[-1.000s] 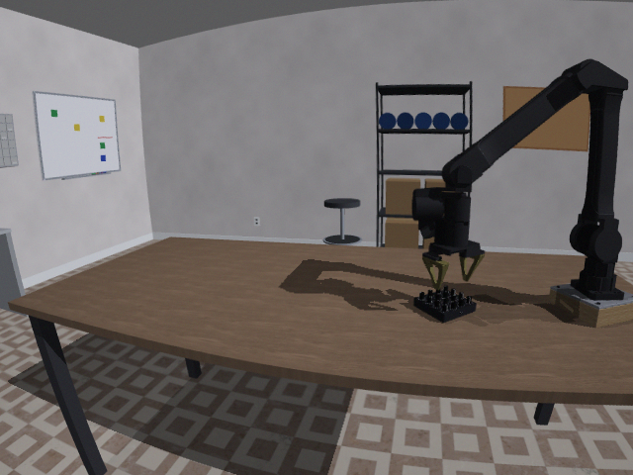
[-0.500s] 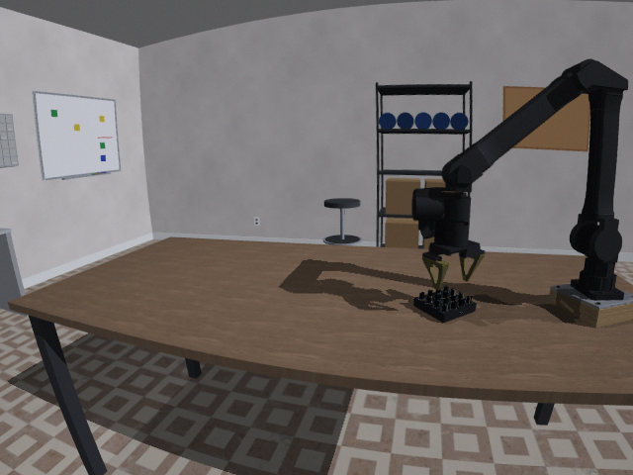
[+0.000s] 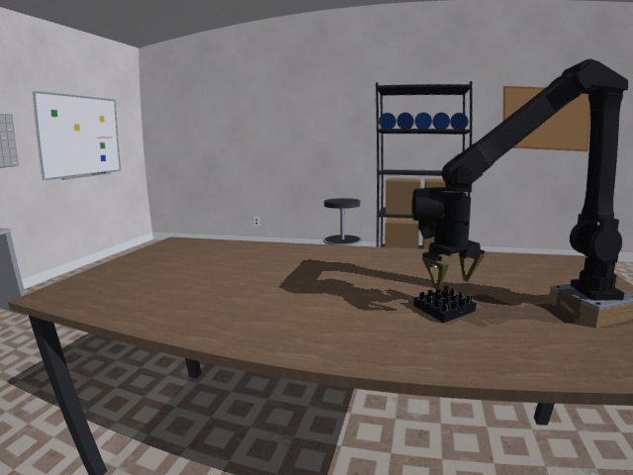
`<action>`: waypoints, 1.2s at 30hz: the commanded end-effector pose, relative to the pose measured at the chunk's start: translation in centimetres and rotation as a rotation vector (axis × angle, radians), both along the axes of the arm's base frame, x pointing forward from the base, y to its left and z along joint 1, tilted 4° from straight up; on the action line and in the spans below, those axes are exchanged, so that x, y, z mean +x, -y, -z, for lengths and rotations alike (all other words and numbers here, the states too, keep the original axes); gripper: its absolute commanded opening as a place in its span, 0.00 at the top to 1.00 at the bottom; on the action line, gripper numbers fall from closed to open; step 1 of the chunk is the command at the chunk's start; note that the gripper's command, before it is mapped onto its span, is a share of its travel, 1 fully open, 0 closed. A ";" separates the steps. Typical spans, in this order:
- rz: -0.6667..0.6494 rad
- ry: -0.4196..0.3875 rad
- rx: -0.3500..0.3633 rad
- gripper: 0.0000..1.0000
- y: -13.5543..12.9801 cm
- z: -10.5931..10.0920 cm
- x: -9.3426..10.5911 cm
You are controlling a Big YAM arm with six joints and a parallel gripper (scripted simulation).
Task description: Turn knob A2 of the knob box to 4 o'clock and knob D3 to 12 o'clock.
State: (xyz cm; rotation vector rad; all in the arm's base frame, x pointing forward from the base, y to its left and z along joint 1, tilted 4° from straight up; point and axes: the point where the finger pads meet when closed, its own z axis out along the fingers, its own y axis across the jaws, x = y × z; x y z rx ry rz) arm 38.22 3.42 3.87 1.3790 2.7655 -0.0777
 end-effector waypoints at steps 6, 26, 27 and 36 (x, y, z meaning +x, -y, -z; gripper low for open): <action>0.008 0.039 0.001 0.00 -0.3 -0.8 0.6; 0.002 0.044 0.004 0.00 -3.0 -0.7 -1.3; 0.002 0.044 0.004 0.00 -3.0 -0.7 -1.3; 0.002 0.045 0.005 0.00 -4.2 -0.6 -2.2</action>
